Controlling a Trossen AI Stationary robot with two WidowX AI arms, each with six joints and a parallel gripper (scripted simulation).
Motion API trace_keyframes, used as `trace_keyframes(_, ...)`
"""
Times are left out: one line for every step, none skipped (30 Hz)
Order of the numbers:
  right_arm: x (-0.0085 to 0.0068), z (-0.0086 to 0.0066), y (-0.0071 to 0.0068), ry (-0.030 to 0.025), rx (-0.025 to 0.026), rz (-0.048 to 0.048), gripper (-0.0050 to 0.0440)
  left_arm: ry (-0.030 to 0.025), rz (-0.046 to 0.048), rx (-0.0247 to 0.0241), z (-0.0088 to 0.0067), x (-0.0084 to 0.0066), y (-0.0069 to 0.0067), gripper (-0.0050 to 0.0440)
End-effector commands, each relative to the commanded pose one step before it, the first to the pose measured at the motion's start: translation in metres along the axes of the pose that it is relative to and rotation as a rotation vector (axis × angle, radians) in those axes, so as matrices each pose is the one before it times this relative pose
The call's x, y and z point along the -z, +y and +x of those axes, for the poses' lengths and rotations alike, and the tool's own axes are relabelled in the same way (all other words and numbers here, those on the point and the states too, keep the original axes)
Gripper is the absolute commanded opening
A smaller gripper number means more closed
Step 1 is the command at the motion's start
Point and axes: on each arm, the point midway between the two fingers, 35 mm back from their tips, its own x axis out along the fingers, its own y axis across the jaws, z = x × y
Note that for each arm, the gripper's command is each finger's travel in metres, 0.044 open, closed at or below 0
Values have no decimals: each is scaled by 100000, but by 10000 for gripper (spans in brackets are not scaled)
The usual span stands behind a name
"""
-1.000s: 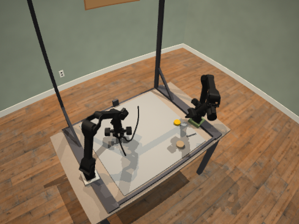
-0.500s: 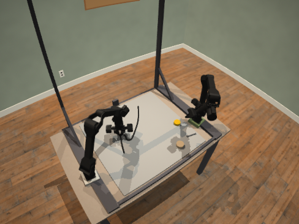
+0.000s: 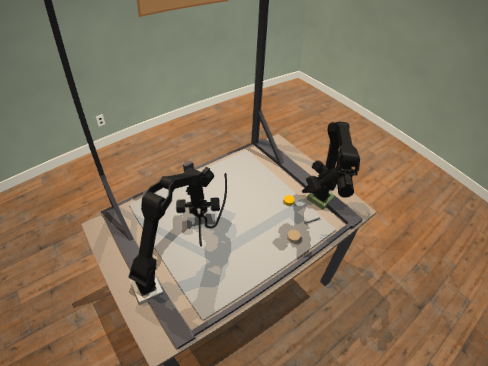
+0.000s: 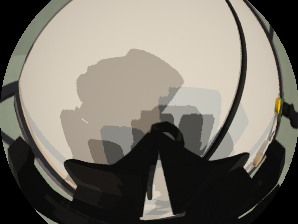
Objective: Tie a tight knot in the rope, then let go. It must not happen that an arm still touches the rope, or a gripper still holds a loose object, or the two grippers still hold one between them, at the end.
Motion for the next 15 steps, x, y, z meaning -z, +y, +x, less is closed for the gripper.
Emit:
trace_keyframes(-751, -720, -646, -1852, 836, -125, 30, 448, 469, -778, -212, -215, 118, 85)
trace_keyframes(-105, 0, -100, -2, 20, -4, 30, 0, 0, 0, 0, 0, 0, 85)
trace_keyframes(-63, 1, -60, -1, 12, -2, 30, 0, 0, 0, 0, 0, 0, 85)
trace_keyframes(-21, 0, -20, 0, 4, -1, 30, 0, 0, 0, 0, 0, 0, 85)
trace_keyframes(-20, -1, -18, -1, 1, 0, 30, 0, 0, 0, 0, 0, 0, 85)
trace_keyframes(-60, -4, -54, -4, 4, 0, 30, 0, 0, 0, 0, 0, 0, 85)
trace_keyframes(-100, -6, -90, -6, 6, 0, 30, 0, 0, 0, 0, 0, 0, 85)
trace_keyframes(-138, -7, -125, -9, 8, 0, 30, 0, 0, 0, 0, 0, 0, 85)
trace_keyframes(-176, -8, -161, -11, 11, 0, 30, 0, 0, 0, 0, 0, 0, 85)
trace_keyframes(-212, -8, -195, -14, 13, 0, 30, 0, 0, 0, 0, 0, 0, 85)
trace_keyframes(-247, -7, -229, -16, 15, 0, 30, 0, 0, 0, 0, 0, 0, 85)
trace_keyframes(-243, -4, -227, -15, 15, 0, 30, 0, 0, 0, 0, 0, 0, 85)
trace_keyframes(-202, -2, -191, -13, 13, 0, 30, 0, 0, 0, 0, 0, 0, 85)
trace_keyframes(-163, 0, -155, -10, 10, 0, 30, 0, 0, 0, 0, 0, 0, 85)
trace_keyframes(-125, 1, -120, -8, 8, 0, 30, 0, 0, 0, 0, 0, 0, 85)
